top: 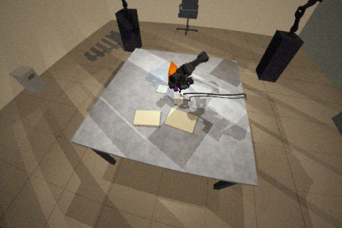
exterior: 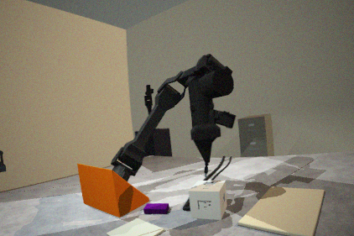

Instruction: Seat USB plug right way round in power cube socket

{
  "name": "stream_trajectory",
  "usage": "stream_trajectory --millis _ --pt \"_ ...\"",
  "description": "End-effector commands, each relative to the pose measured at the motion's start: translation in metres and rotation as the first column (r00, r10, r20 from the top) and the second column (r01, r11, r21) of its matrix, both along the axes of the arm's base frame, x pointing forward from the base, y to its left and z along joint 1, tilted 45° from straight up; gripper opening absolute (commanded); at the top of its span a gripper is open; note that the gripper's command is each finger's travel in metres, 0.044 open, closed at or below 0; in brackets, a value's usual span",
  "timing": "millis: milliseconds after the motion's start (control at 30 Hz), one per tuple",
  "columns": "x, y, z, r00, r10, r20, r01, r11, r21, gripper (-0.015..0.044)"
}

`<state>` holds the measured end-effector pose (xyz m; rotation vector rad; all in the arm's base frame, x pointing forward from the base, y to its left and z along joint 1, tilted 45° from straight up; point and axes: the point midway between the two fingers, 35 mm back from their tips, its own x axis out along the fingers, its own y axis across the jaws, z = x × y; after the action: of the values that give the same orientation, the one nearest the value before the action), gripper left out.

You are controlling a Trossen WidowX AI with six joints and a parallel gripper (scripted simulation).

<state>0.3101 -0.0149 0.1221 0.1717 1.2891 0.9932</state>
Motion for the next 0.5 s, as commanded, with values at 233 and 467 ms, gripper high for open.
stream_trajectory --millis 233,467 --pt "-0.0002 0.0001 -0.0002 0.954 0.216 0.211 -0.219 0.976 -0.007 0.0000" --pt "-0.0002 0.0001 -0.0003 0.883 0.334 0.330 -0.343 0.939 -0.033 0.0000"
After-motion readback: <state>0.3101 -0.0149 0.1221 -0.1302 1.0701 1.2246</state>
